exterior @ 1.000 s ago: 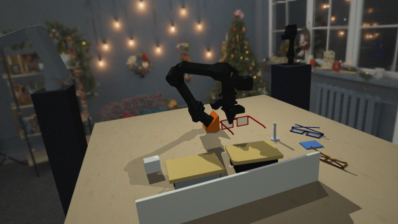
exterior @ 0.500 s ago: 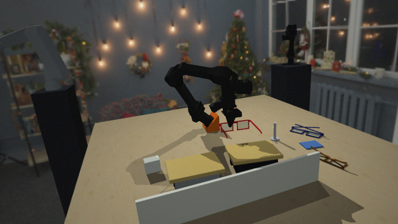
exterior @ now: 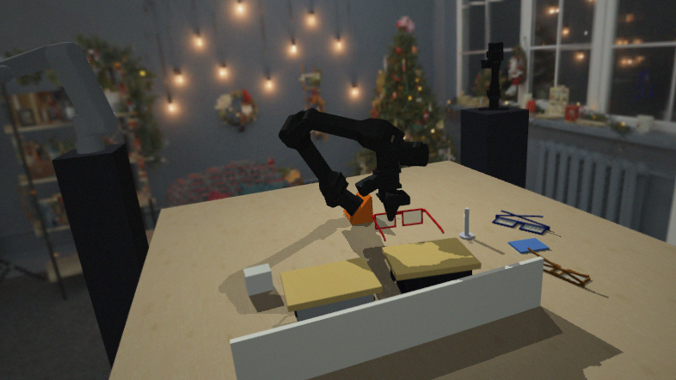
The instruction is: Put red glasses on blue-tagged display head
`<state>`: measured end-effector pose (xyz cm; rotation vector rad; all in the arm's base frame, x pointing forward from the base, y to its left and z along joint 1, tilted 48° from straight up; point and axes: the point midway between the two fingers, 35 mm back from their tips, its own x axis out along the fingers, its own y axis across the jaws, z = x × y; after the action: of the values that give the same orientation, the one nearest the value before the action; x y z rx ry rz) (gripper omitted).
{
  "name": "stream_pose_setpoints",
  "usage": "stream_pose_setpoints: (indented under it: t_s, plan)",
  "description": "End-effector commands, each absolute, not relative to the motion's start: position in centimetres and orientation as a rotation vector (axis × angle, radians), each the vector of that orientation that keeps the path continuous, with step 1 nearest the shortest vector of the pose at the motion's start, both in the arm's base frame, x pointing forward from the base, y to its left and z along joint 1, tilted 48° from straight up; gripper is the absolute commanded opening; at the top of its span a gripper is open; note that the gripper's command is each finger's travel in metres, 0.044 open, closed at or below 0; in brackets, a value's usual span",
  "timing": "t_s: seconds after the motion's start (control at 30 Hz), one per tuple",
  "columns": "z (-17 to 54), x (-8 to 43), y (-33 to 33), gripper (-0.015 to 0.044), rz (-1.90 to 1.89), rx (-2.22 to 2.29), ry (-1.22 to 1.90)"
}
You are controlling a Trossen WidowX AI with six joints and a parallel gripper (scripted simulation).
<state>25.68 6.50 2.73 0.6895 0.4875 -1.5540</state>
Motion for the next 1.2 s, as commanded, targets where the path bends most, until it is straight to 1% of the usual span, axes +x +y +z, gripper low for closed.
stream_pose_setpoints:
  t_s: [0.0, 0.43, 1.17]
  plan:
    - [2.5, 25.6, 6.0, 0.0, -1.542, 0.686, 0.483]
    - [2.1, 25.7, 5.2, 0.0, -1.542, 0.686, 0.483]
    - [2.4, 28.8, 4.6, 0.0, -1.55, 0.68, 0.479]
